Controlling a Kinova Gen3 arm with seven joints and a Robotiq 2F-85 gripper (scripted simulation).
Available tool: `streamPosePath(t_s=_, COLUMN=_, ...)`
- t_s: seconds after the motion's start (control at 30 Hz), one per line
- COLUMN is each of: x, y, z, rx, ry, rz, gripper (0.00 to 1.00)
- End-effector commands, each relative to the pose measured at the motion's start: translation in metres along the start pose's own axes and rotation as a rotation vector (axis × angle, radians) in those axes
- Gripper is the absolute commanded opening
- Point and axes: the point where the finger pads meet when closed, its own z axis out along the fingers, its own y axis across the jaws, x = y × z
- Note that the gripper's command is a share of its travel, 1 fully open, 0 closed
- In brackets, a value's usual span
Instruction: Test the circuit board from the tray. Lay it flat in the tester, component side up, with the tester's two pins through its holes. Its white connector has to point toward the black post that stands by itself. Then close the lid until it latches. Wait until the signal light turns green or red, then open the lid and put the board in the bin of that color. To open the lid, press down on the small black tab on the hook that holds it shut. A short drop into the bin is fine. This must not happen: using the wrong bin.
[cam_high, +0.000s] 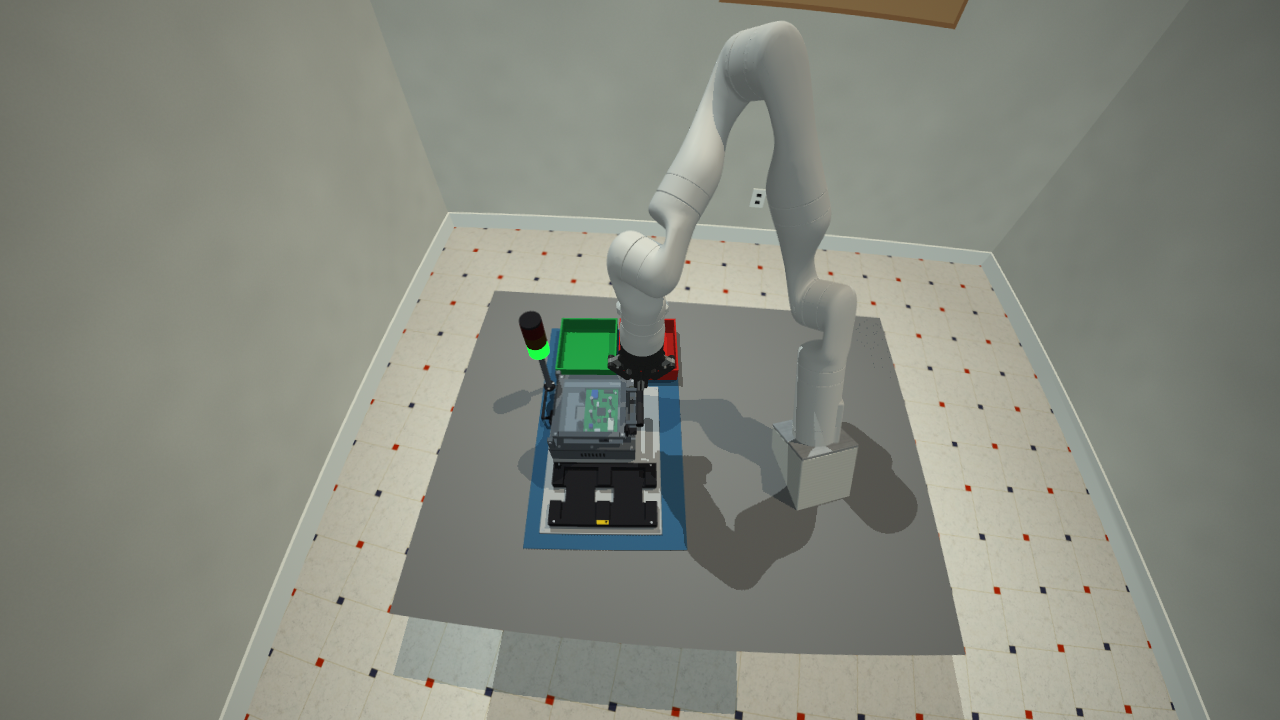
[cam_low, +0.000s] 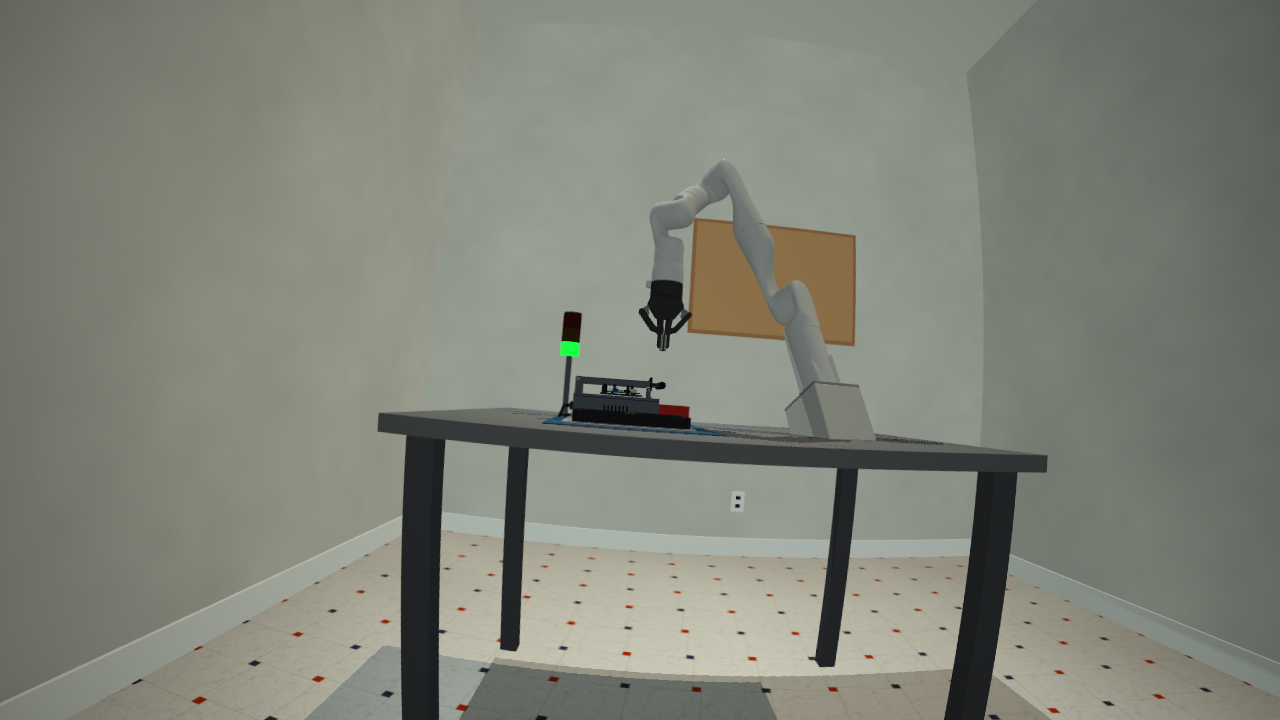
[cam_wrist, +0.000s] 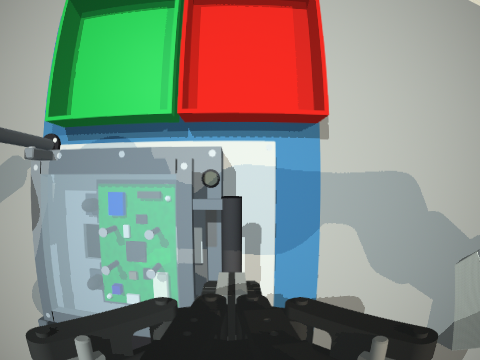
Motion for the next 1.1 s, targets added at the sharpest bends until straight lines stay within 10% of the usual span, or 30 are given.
streamPosePath(t_s=0.0, x=0.000, y=-0.001, z=-0.001, rx=0.002, ry=-0.001, rz=0.000, gripper=0.00)
streamPosePath(t_s=1.07, x=-0.010, y=-0.001, z=-0.020, rx=0.002, ry=-0.001, rz=0.000, gripper=0.00)
